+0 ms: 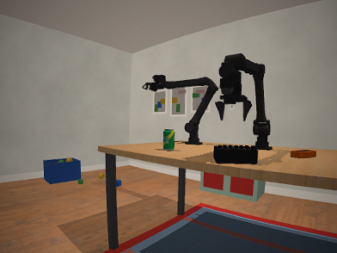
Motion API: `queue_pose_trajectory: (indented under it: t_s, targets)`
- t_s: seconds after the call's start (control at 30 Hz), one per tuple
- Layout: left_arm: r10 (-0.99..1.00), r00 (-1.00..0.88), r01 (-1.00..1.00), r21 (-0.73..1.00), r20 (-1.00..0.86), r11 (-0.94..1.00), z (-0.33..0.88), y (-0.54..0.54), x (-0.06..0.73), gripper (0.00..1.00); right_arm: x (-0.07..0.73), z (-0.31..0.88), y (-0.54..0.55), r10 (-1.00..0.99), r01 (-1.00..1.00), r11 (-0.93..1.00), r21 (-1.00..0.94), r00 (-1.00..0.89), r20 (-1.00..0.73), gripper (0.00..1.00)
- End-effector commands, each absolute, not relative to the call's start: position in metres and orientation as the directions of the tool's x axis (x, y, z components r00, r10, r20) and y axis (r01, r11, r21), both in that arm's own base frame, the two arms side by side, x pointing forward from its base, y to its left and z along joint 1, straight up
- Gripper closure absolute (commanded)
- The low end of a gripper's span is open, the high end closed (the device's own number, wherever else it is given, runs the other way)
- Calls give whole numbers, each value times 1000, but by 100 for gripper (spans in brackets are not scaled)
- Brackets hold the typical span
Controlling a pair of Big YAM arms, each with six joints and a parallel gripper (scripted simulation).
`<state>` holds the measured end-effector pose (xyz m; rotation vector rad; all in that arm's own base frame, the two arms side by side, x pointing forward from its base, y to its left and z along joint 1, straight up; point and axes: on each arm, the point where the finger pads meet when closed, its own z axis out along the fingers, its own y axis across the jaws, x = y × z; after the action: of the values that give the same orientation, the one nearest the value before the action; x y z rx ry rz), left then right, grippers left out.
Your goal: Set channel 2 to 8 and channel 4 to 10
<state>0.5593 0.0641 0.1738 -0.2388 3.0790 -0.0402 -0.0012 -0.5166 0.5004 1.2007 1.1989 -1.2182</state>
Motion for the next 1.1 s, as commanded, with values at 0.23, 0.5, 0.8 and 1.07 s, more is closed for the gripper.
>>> queue_pose_trajectory:
  t_s: [0.23,0.5,0.8,1.07]
  targets:
    - [-82,-996,-83,4,-40,997,213,70,562,0,2,491,-524,-5,1000,6,4,4,-1000,0]
    - [-82,-995,-83,4,-52,997,219,70,561,0,2,491,-524,-5,1000,6,4,4,-1000,0]
    - [-82,-995,-83,4,-52,997,219,70,561,0,2,491,-524,-5,1000,6,4,4,-1000,0]
    - [-82,-995,-83,4,-52,997,219,70,561,0,2,491,-524,-5,1000,6,4,4,-1000,0]
